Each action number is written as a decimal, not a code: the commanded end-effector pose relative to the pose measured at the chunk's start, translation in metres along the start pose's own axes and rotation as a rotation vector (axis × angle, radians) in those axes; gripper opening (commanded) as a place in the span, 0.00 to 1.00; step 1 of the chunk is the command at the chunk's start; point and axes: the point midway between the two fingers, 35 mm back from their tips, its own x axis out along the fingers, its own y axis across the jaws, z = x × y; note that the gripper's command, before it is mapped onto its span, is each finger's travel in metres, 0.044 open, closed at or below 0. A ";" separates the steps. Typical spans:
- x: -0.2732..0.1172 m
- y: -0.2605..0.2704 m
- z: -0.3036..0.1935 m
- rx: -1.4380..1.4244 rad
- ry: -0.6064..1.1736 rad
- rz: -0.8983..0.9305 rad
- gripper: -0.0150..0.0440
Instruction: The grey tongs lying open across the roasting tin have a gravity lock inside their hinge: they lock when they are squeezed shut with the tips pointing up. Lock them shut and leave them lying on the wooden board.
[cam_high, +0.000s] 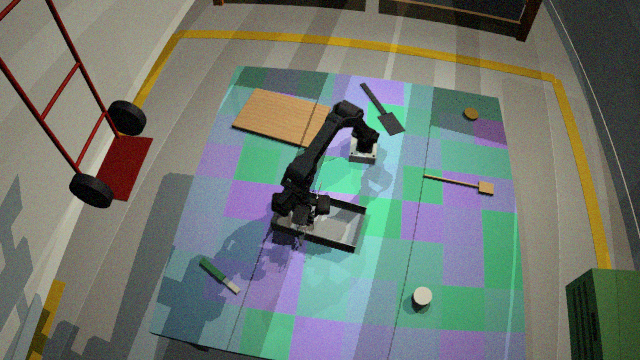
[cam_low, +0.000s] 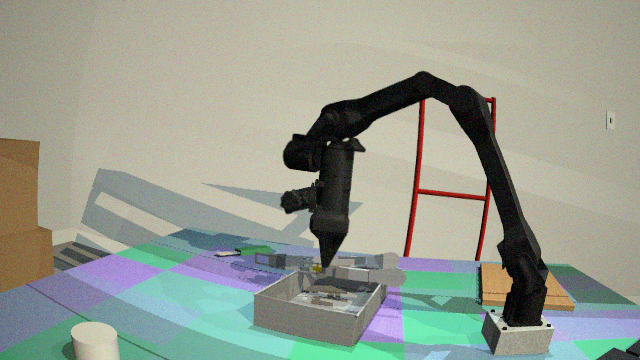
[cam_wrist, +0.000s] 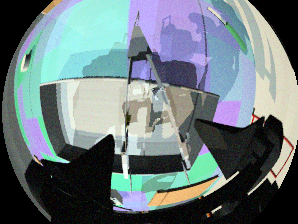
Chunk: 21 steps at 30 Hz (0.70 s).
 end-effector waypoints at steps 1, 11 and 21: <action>0.008 0.002 -0.001 -0.003 0.002 0.009 1.00; 0.024 0.002 -0.002 -0.003 0.002 0.009 1.00; 0.040 0.003 -0.004 -0.003 0.003 0.009 1.00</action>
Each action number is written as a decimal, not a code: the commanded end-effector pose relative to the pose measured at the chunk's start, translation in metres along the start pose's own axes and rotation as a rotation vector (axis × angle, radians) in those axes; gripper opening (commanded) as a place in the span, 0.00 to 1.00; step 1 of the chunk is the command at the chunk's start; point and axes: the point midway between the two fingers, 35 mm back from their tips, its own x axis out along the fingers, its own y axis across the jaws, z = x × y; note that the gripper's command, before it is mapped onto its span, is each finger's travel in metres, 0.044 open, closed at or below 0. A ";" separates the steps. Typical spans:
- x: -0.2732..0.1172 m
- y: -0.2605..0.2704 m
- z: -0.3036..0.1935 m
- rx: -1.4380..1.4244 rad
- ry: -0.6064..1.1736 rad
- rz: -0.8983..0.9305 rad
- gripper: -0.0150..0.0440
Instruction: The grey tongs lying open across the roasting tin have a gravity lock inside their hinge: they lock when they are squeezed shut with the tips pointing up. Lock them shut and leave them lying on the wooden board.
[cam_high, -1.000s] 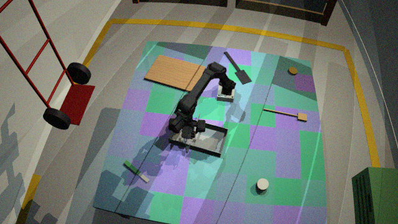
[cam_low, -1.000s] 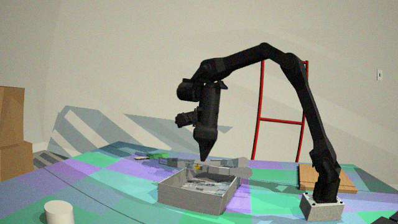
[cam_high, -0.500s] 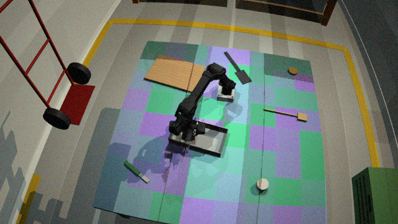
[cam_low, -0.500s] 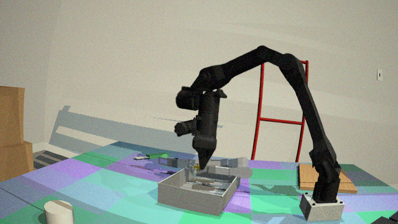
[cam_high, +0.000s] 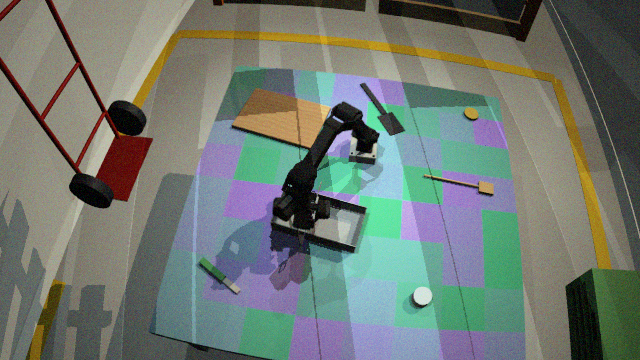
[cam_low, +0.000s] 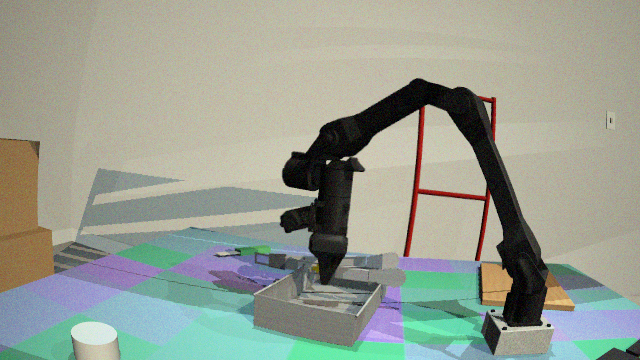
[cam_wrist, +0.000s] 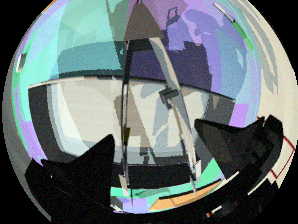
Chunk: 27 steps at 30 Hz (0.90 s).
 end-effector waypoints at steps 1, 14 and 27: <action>0.008 0.002 -0.002 -0.003 0.002 0.009 1.00; 0.015 0.002 -0.002 0.000 0.002 0.002 0.86; 0.015 0.002 -0.002 0.000 0.002 0.002 0.71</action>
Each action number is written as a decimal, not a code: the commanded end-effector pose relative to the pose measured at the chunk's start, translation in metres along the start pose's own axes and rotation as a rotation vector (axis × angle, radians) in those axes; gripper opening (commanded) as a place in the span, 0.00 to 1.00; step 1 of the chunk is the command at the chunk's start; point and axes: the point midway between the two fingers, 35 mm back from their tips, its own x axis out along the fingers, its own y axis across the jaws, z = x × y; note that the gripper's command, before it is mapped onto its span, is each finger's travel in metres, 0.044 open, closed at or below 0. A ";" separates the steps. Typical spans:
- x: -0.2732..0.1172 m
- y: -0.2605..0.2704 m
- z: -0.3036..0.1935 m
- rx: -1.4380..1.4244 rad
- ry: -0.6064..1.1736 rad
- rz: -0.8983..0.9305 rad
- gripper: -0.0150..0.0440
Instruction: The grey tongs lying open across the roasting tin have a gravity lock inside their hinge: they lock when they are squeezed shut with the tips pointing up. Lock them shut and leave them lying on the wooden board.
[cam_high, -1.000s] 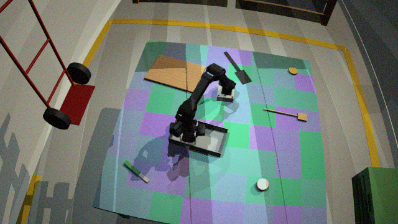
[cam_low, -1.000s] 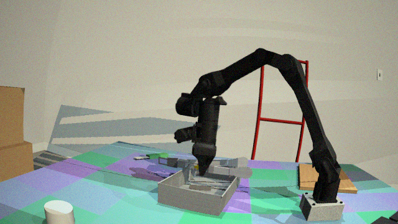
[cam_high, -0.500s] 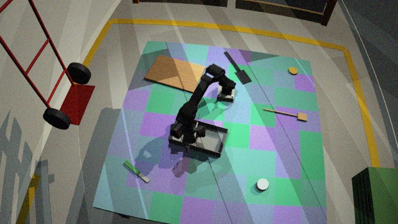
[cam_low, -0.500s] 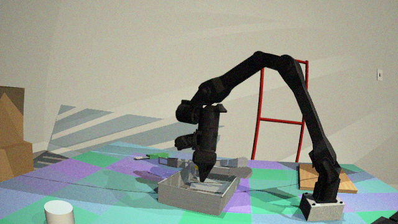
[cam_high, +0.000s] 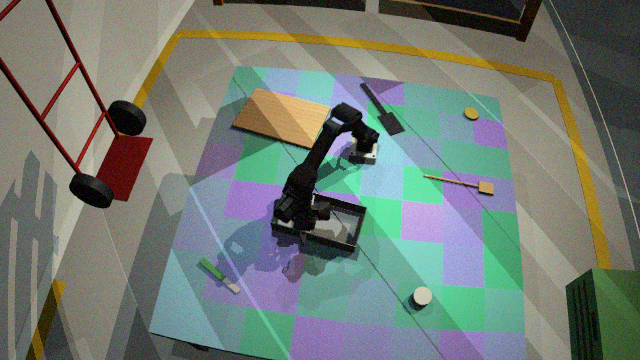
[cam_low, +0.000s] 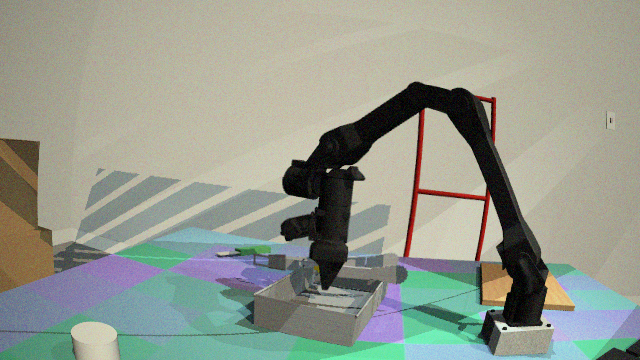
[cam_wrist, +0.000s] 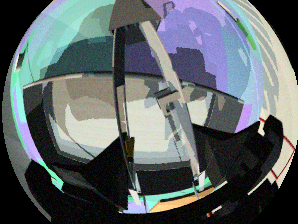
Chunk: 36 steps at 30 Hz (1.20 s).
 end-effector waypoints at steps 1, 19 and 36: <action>0.000 0.000 0.000 0.000 0.000 0.000 0.70; 0.000 0.000 0.000 0.000 0.000 0.000 0.49; 0.000 0.000 0.000 0.000 0.000 0.000 0.30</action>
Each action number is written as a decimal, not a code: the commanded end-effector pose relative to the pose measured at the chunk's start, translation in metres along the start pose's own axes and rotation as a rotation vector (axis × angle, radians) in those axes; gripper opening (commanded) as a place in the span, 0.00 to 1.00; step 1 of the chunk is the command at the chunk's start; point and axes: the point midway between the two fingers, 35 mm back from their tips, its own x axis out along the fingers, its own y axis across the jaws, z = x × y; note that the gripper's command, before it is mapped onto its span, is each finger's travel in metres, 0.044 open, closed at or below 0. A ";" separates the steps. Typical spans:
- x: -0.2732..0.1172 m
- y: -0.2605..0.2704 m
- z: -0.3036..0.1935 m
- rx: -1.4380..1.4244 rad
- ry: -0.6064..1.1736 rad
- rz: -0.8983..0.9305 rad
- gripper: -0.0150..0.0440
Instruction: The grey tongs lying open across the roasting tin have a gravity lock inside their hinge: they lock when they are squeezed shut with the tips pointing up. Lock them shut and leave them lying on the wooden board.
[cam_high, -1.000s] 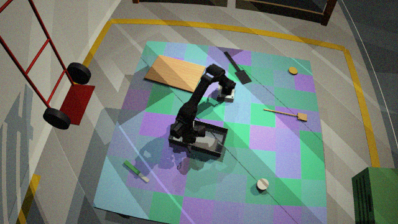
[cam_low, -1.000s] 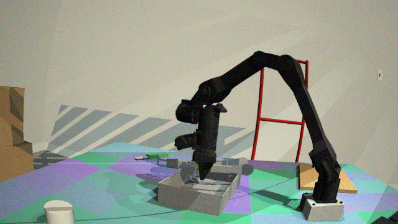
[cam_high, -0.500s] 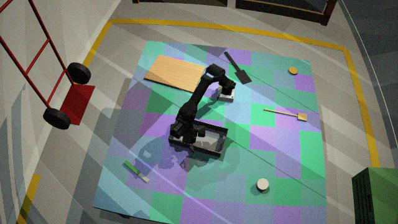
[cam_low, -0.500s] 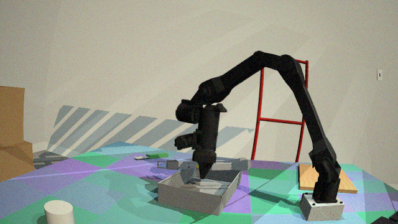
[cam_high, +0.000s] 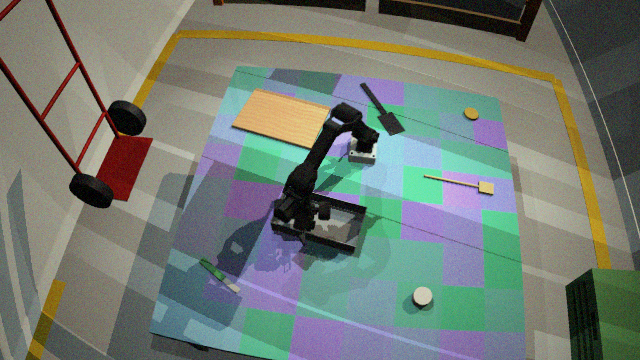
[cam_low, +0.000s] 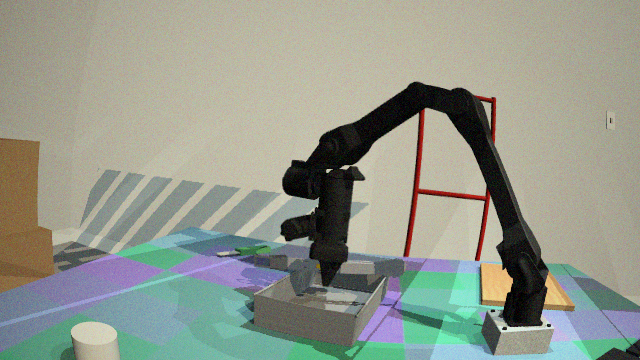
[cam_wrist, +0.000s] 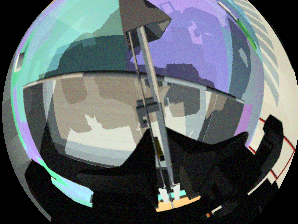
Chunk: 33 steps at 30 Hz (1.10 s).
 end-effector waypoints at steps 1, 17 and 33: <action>0.000 -0.001 0.000 0.001 0.000 -0.003 0.29; -0.076 -0.005 0.006 0.000 0.000 0.001 0.00; -0.126 -0.002 -0.001 -0.001 0.006 0.003 0.00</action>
